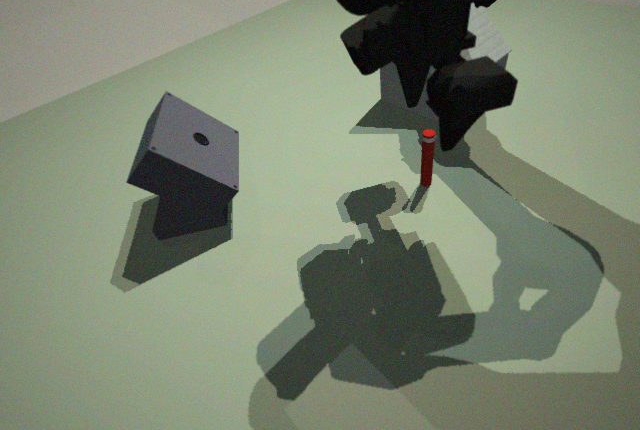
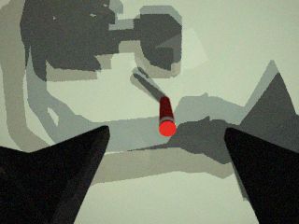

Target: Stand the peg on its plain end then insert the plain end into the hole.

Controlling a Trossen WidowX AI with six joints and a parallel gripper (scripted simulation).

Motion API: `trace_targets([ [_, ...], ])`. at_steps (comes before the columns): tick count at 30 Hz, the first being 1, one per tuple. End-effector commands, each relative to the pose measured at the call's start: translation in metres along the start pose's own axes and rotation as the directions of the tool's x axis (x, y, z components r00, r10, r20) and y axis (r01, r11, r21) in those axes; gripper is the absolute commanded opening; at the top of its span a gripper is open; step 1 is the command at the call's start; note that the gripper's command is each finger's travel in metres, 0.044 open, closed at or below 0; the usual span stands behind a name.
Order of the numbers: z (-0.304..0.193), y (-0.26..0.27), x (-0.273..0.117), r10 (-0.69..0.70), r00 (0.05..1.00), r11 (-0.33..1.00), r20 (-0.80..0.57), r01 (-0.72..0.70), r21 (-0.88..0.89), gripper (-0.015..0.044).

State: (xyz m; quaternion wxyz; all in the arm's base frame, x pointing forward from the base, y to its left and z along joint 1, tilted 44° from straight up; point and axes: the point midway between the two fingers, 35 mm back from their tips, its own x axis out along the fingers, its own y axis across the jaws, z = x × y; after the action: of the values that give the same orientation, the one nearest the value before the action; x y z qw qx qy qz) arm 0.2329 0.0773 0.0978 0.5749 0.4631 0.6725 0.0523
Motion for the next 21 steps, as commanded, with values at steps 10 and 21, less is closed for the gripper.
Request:
trace_targets([
  [10, 0.000, -0.001, 0.023, 0.000, 1.000, 1.000, -0.003, 0.000, 0.006, 0.0440],
  [21, -0.001, 0.000, 0.041, 0.003, 1.000, 1.000, -0.004, -0.003, 0.006, 0.0440],
])
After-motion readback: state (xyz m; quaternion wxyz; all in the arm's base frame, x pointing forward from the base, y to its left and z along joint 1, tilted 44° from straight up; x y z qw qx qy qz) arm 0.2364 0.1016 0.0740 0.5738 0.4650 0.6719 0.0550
